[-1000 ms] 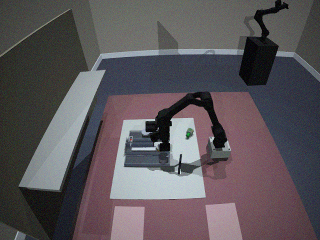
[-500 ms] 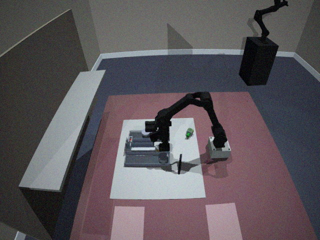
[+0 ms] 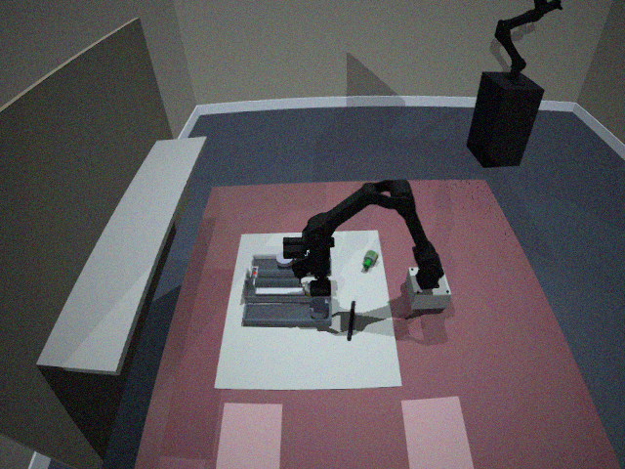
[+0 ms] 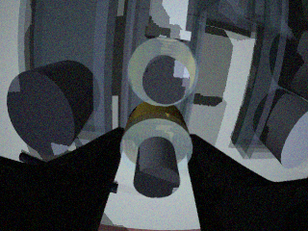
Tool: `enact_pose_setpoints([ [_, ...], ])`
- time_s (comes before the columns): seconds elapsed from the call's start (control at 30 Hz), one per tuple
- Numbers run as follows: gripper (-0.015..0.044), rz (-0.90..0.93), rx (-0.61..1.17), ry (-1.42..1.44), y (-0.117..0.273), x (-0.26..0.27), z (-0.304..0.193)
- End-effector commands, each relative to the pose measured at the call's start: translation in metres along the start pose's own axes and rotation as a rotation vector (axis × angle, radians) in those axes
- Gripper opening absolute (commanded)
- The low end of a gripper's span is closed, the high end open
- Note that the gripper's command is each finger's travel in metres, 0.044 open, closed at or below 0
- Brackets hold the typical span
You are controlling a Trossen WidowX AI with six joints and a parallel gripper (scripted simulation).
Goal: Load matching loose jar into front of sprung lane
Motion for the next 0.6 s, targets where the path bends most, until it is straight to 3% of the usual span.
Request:
enact_pose_setpoints([
  [0.0, 0.0, -0.003, -0.025, -0.003, 0.0, -0.001, 0.0048],
  [0.57, 0.0, -0.003, -0.025, -0.003, -0.0066, -0.001, 0.0045],
])
Point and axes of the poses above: the point midway between the two fingers, 35 mm back from their tips, its own y axis back along the fingers, its own x axis across the jaws, z = x × y, the point moved 6 cm from there along y, back along the fingers, and after that the axes turned 13 degrees about y, right-handed, at the moved point
